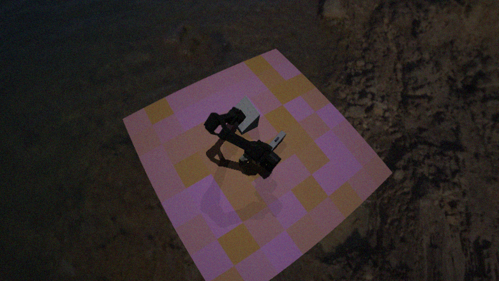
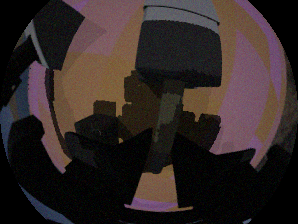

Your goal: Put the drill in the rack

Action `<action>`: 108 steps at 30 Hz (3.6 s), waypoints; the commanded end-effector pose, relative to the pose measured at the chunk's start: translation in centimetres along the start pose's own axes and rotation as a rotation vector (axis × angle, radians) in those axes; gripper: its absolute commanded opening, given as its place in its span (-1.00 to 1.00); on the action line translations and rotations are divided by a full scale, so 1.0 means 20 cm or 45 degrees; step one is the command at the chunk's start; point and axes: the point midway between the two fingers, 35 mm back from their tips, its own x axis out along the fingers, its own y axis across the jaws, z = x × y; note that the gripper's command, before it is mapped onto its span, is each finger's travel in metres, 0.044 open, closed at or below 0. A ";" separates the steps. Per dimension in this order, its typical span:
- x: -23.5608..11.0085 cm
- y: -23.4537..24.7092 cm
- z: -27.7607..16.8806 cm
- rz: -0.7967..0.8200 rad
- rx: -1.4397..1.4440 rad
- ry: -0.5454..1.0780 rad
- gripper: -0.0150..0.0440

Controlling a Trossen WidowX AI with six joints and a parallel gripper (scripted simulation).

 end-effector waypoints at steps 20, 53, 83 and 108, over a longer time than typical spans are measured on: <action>-0.02 0.01 0.00 0.003 0.000 -0.001 -0.49; -0.02 0.00 -0.15 0.003 0.000 0.001 -0.49; -0.03 0.00 -0.36 0.002 0.001 0.004 -0.49; -0.08 0.03 -0.33 0.003 0.001 0.003 -0.49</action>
